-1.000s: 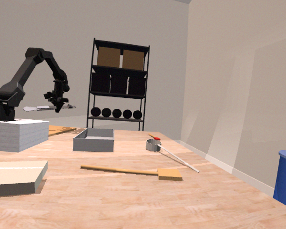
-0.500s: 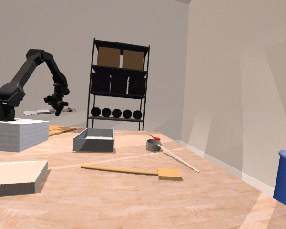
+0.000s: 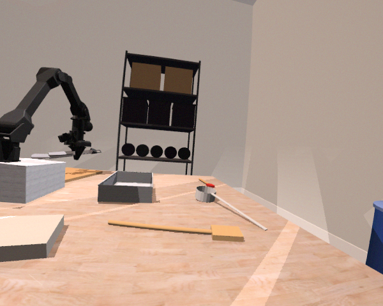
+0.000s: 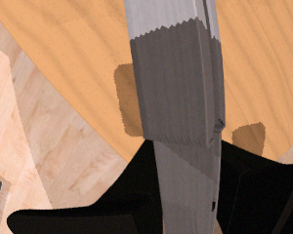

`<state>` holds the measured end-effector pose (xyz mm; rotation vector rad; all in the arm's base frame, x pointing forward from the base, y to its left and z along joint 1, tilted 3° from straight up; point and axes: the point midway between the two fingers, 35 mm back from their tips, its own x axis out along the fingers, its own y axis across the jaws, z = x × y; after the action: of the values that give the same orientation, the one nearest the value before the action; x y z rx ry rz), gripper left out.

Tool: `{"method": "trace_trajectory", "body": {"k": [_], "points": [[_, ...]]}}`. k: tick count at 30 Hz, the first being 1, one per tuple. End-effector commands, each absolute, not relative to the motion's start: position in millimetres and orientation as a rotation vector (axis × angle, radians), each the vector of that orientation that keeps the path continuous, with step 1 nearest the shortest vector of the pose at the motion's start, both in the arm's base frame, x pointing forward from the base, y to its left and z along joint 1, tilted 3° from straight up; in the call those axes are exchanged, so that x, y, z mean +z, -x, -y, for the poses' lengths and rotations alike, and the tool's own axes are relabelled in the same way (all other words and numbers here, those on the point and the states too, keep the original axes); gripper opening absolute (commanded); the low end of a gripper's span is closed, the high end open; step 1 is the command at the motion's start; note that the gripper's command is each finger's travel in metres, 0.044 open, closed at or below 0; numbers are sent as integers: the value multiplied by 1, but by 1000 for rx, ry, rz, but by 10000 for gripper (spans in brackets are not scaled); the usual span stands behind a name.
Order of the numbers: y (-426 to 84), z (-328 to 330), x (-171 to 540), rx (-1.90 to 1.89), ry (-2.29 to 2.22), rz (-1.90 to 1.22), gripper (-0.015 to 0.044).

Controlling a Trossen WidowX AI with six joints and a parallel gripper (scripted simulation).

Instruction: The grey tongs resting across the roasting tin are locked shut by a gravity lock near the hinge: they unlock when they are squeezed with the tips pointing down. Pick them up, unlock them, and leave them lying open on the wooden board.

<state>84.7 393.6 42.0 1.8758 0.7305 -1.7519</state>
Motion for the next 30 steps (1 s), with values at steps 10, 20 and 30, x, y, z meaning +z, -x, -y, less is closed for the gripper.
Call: {"method": "trace_trajectory", "body": {"k": [10,20,30], "points": [[-85,-395,25,-1753,-1879,-741,-150],[-85,-394,8,-1753,-1879,-741,-150],[-85,-391,-2,-1754,-1875,-726,-124]]}}
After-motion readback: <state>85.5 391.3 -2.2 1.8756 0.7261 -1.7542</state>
